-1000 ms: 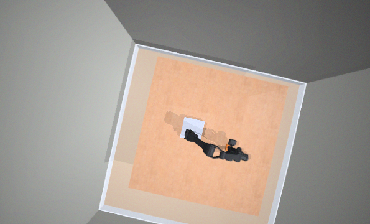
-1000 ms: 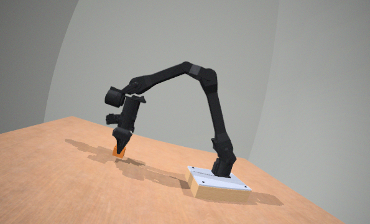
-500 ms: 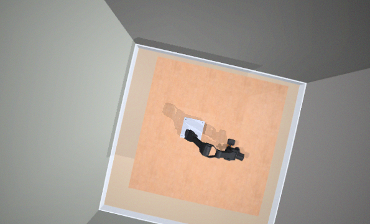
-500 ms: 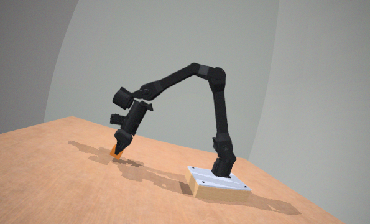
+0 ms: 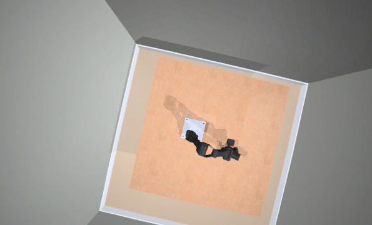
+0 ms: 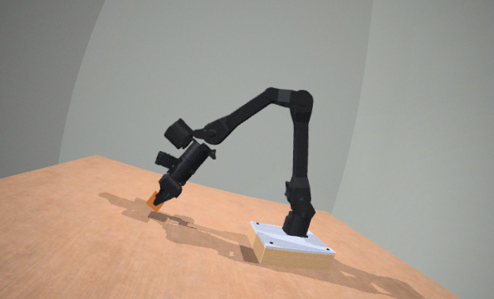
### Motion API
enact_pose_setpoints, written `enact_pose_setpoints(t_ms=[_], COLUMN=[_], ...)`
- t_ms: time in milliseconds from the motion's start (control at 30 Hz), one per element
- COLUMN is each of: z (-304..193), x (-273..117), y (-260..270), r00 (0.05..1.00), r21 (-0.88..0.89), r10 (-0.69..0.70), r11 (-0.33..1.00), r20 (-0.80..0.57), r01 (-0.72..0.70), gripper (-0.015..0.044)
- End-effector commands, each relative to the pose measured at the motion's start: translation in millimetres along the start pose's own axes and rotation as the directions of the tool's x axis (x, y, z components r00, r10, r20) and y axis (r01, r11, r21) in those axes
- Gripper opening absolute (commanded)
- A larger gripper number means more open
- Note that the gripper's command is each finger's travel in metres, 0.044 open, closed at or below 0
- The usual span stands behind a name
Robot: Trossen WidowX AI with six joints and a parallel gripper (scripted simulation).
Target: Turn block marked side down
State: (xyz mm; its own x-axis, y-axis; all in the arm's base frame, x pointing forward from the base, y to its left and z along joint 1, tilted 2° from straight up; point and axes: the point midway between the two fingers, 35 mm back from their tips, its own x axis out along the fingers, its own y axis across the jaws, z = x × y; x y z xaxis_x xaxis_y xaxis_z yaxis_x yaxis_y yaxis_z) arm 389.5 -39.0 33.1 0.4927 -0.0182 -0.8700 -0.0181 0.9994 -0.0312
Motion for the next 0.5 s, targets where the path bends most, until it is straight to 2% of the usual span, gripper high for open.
enact_pose_setpoints(t_ms=[0, 233, 467], z=[-1, -1, 0], x=[-4, -3, 13], y=[1, 1, 1], r00=[0.998, 0.996, 0.983], r21=[-0.009, -0.010, -0.012], r10=[0.004, 0.005, 0.018], r11=[1.000, 1.000, 1.000], r20=[0.070, 0.086, 0.184], r01=[-0.003, -0.004, -0.016], gripper=[0.0000, 0.0000, 0.0000])
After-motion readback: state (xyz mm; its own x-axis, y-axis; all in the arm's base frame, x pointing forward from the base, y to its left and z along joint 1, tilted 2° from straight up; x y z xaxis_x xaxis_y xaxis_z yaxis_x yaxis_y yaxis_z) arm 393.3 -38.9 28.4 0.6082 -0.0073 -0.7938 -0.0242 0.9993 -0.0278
